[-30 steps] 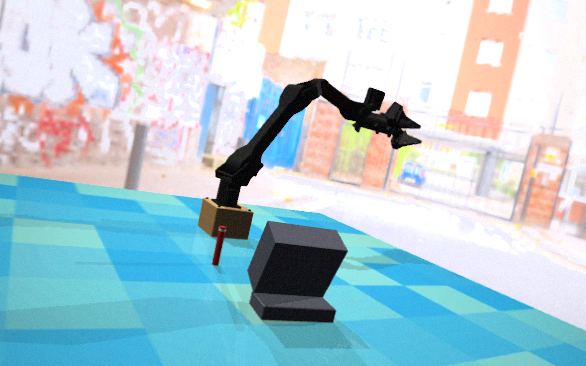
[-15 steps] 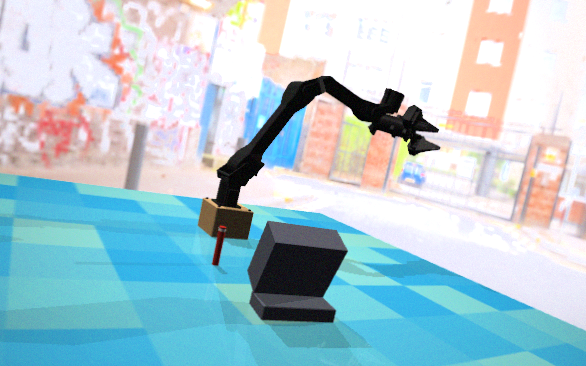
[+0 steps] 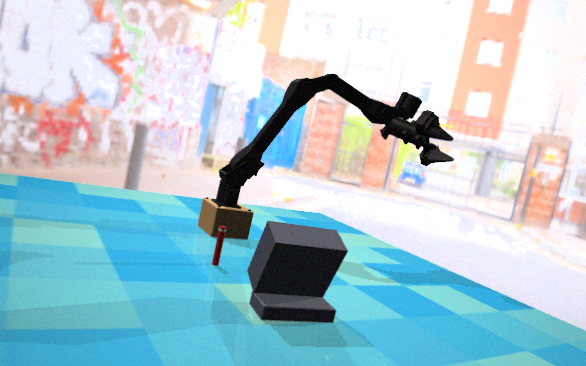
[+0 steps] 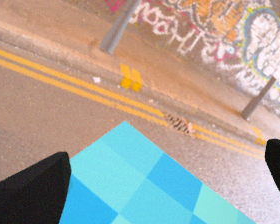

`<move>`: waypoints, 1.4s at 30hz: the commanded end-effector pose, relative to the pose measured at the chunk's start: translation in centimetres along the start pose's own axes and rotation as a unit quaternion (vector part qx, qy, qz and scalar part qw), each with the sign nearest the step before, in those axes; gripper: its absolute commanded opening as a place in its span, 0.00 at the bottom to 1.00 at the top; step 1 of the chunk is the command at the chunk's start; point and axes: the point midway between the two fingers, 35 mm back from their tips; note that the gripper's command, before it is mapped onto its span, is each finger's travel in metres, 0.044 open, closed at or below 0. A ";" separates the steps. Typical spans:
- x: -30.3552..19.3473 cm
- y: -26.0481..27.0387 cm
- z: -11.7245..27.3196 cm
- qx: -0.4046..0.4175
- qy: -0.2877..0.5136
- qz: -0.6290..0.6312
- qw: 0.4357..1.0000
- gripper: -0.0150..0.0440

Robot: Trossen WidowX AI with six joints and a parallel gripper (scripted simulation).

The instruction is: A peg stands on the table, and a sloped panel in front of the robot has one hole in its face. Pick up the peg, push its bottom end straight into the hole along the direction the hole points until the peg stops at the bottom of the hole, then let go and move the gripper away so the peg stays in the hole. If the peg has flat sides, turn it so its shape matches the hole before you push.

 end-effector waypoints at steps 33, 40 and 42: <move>-12.9 -14.6 -9.9 -0.058 0.171 0.015 0.984 1.00; -15.9 -17.5 -10.8 -0.062 0.210 0.018 0.976 1.00; -16.8 -18.3 -10.9 -0.063 0.221 0.018 0.973 1.00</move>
Point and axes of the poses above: the point midway between the two fingers, 35 mm back from their tips, its own z axis back along the fingers, its own y axis across the jaws, x = y × z, and after that the axes turned 4 degrees about -z, right-handed
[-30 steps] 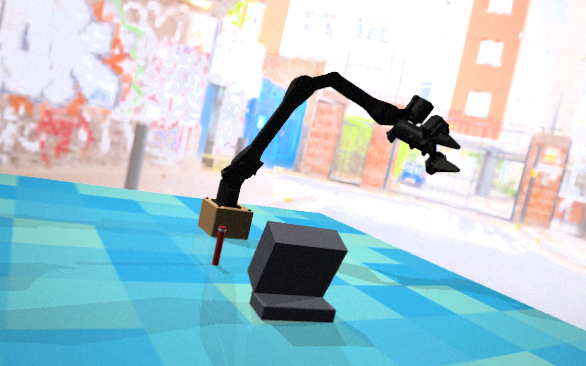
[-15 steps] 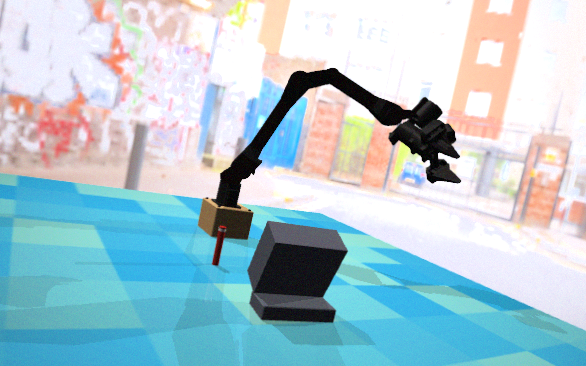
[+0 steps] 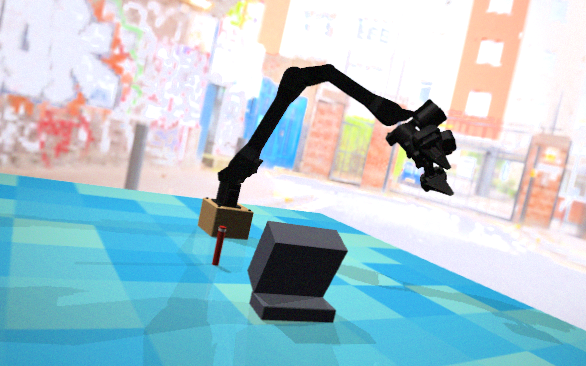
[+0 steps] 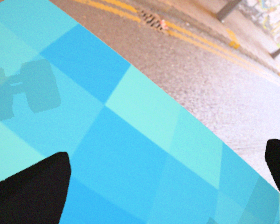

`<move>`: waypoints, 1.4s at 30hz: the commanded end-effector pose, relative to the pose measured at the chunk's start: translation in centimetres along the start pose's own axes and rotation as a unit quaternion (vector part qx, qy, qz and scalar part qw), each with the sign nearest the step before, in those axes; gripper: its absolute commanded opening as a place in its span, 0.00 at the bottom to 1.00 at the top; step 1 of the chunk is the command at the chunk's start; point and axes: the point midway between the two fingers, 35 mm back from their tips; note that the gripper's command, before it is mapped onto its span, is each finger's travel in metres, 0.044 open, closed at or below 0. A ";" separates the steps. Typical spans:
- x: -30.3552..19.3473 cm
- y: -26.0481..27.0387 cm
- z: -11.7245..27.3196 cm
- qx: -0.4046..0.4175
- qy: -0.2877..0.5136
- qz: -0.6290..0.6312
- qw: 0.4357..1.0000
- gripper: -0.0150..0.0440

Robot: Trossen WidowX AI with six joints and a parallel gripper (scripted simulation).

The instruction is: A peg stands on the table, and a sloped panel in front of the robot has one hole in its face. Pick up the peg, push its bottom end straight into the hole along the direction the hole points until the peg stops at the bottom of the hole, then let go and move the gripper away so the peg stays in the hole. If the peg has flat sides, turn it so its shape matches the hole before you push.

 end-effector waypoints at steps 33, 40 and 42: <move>-15.3 -12.8 -6.3 0.007 0.214 -0.034 0.976 1.00; -18.5 -14.8 -6.4 0.013 0.255 -0.052 0.965 1.00; -19.4 -15.4 -6.3 0.015 0.266 -0.058 0.962 1.00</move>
Point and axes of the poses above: the point midway between the two fingers, 35 mm back from their tips, its own z axis back along the fingers, its own y axis across the jaws, x = y × z, and after that the axes turned 4 degrees about -z, right-handed
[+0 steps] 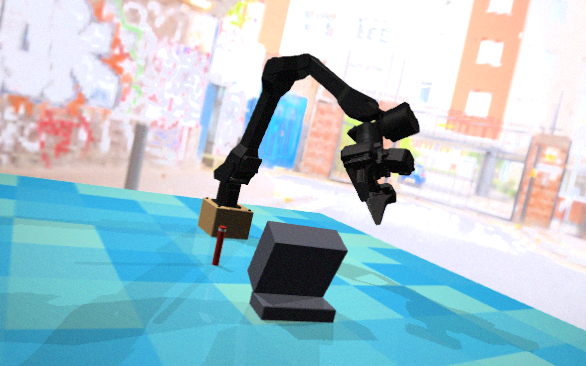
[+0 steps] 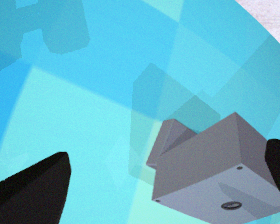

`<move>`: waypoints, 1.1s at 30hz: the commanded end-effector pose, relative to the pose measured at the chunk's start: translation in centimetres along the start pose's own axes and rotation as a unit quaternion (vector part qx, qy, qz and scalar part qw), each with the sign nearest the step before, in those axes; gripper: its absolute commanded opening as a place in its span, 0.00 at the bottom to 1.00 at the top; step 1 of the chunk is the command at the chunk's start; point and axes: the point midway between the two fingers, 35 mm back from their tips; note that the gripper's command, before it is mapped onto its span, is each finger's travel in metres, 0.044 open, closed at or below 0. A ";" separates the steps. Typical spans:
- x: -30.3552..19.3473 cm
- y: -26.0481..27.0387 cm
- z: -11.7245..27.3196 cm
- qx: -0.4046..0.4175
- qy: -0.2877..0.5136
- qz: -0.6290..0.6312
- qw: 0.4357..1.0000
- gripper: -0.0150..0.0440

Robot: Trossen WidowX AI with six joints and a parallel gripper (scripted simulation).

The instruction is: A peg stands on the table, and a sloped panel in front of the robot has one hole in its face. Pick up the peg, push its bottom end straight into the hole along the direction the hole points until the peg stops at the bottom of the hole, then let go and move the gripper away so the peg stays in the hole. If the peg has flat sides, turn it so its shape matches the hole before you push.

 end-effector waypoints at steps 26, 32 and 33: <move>-12.0 -7.7 -3.1 0.056 0.162 -0.103 0.980 1.00; -14.5 -8.7 -3.1 0.071 0.190 -0.131 0.970 1.00; -14.9 -8.8 -3.1 0.073 0.195 -0.136 0.969 1.00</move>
Point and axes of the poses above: the point midway between the two fingers, 35 mm back from their tips, its own z axis back along the fingers, its own y axis across the jaws, x = y × z, and after that the axes turned 4 degrees about -z, right-handed
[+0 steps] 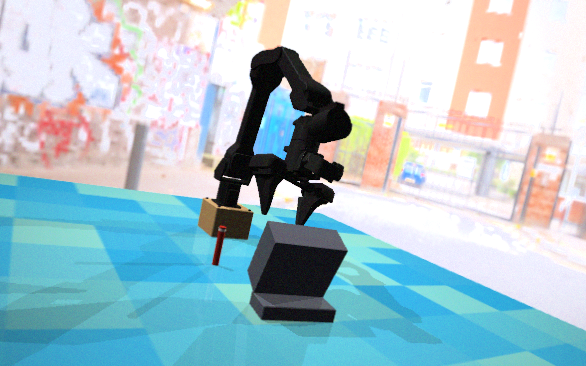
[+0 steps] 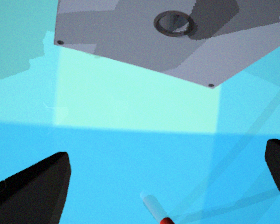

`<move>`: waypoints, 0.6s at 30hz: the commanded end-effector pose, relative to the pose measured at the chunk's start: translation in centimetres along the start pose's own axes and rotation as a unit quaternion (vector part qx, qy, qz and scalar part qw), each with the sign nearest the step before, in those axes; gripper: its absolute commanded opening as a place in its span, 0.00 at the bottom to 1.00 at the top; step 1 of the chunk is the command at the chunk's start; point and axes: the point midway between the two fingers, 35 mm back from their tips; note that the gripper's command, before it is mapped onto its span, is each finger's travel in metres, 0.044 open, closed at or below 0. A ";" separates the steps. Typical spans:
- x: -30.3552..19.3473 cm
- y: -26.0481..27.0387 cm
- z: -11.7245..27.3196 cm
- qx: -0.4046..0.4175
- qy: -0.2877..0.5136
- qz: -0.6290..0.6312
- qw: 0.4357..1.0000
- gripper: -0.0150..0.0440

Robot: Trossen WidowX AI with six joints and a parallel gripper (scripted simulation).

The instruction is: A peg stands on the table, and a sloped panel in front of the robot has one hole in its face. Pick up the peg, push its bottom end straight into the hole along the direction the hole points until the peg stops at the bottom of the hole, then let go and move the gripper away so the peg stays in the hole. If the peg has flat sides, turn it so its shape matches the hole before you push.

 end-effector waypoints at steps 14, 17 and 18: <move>-6.1 -3.6 -1.2 0.055 0.077 -0.083 0.992 1.00; -7.1 -4.1 -1.3 0.065 0.090 -0.099 0.989 1.00; -7.5 -4.3 -1.4 0.069 0.094 -0.105 0.988 1.00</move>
Point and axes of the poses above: the point midway between the two fingers, 35 mm back from their tips, its own z axis back along the fingers, its own y axis across the jaws, x = y × z, and after that the axes turned 4 degrees about -z, right-handed
